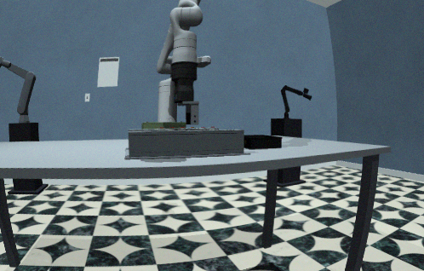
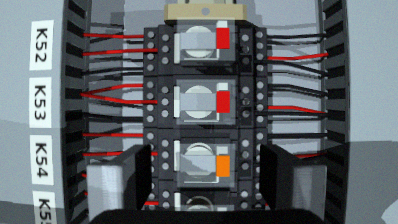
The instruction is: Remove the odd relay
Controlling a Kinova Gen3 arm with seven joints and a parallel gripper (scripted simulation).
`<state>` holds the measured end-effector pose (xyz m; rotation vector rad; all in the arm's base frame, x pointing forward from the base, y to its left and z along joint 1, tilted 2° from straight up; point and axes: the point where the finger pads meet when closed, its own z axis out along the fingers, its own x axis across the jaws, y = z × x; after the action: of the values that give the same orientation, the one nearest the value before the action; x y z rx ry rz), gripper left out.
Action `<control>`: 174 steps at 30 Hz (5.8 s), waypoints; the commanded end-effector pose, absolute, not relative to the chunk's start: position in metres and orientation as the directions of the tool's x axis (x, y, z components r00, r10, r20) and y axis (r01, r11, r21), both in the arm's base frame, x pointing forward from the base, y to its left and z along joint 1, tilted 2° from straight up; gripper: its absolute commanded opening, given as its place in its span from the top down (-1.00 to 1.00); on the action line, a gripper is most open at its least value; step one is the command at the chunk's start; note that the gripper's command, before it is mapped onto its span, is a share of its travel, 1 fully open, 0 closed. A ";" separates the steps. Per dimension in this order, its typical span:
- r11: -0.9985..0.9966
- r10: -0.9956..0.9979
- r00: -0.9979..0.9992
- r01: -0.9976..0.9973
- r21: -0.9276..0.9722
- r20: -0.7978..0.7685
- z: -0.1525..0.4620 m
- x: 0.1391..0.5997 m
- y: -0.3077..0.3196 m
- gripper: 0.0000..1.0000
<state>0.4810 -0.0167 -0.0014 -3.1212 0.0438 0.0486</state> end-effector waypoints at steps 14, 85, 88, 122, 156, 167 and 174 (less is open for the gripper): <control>-0.999 -0.028 0.999 -0.028 -0.019 -0.029 -0.003 0.482 -0.017 -0.97; -0.999 -0.028 0.999 -0.028 -0.019 -0.029 -0.035 0.481 -0.016 -0.97; -0.999 -0.028 0.999 -0.028 -0.019 -0.029 -0.035 0.481 -0.016 -0.97; -0.999 -0.028 0.999 -0.028 -0.019 -0.029 -0.036 0.481 -0.016 -0.97; -0.999 -0.028 0.999 -0.028 -0.019 -0.029 -0.036 0.481 -0.016 1.00; -0.999 -0.028 0.999 -0.028 -0.019 -0.029 -0.036 0.481 -0.016 1.00; -0.999 -0.028 0.999 -0.028 -0.019 -0.029 -0.036 0.481 -0.016 1.00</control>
<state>0.4801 -0.0160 -0.0370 -3.1212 0.0438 0.0481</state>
